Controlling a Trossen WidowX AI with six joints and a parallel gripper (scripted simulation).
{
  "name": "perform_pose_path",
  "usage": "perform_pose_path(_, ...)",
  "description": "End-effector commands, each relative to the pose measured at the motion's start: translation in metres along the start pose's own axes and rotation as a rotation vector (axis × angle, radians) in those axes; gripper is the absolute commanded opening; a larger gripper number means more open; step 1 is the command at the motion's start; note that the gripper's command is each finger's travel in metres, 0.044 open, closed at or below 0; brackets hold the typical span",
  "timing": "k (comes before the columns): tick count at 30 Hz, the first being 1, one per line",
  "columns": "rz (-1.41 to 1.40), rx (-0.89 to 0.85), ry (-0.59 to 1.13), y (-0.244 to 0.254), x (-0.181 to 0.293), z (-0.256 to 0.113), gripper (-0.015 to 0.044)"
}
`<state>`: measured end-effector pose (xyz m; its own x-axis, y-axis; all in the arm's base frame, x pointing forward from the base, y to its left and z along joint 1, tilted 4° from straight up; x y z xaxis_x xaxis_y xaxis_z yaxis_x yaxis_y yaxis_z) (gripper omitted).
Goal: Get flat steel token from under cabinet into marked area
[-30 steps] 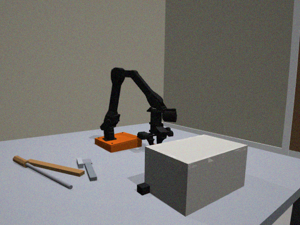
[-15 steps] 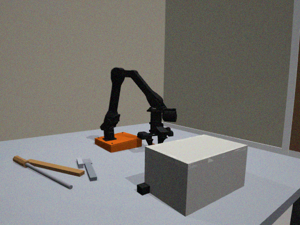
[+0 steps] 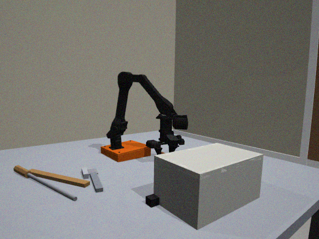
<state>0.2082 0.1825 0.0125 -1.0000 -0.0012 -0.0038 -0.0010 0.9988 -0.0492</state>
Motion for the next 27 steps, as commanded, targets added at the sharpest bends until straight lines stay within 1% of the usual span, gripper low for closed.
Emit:
perform_pose_path(1,-0.002,0.0,0.006,-0.0006,0.0044,0.0033,0.027)
perform_pose_path(4,-0.003,0.0,0.006,-0.0006,0.0051,0.0039,0.027)
perform_pose_path(9,-0.005,-0.001,-0.002,0.0007,0.0013,0.0011,0.0139)
perform_pose_path(17,-0.005,-0.001,-0.002,0.0007,0.0013,0.0011,0.0085)
perform_pose_path(20,-0.005,-0.001,-0.002,0.0007,0.0013,0.0011,0.0006)
perform_pose_path(27,-0.006,-0.001,-0.001,0.0008,-0.0017,0.001,0.0)
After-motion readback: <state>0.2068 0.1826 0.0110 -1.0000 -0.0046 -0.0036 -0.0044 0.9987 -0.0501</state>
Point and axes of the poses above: the point midway between the two fingers, 35 mm back from their tips, its own z axis out along the fingers, its own y axis across the jaws, x = y × z, the point moved 2 cm from there along -z, back along the fingers, and after that the axes turned 1 degree about -z, right-handed, at the moved point
